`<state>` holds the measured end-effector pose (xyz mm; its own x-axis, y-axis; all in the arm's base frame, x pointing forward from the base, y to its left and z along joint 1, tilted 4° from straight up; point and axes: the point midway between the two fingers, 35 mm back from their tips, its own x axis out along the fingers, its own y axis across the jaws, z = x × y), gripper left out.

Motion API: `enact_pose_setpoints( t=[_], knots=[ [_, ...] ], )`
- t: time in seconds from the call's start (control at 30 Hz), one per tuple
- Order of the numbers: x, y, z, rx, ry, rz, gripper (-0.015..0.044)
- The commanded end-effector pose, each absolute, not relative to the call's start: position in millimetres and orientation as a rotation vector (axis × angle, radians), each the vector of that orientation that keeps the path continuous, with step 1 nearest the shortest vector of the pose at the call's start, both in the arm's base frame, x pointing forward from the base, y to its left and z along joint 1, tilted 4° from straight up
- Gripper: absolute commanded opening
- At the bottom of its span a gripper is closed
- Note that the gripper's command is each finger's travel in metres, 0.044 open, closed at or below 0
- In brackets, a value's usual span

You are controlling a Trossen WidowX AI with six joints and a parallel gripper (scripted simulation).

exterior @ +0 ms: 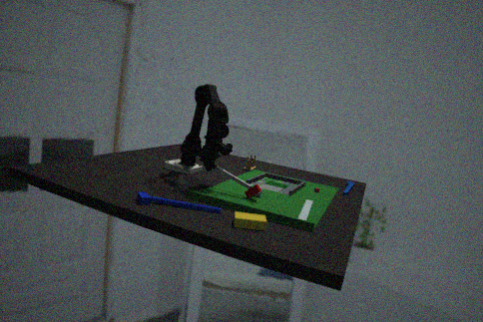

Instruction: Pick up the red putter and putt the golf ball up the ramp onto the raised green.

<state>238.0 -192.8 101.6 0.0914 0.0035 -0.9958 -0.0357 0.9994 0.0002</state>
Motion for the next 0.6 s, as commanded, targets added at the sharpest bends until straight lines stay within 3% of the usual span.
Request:
enact_pose_setpoints(
  t=[0.0, 0.4, 0.57],
  knots=[
    [240, -209, 102, -0.026, 1.47, 0.026, 0.0],
    [239, -212, 100, -0.02, 1.474, 0.025, 0.0],
    [246, -160, 103, -0.018, 1.473, 0.028, 0.0]
  ],
)
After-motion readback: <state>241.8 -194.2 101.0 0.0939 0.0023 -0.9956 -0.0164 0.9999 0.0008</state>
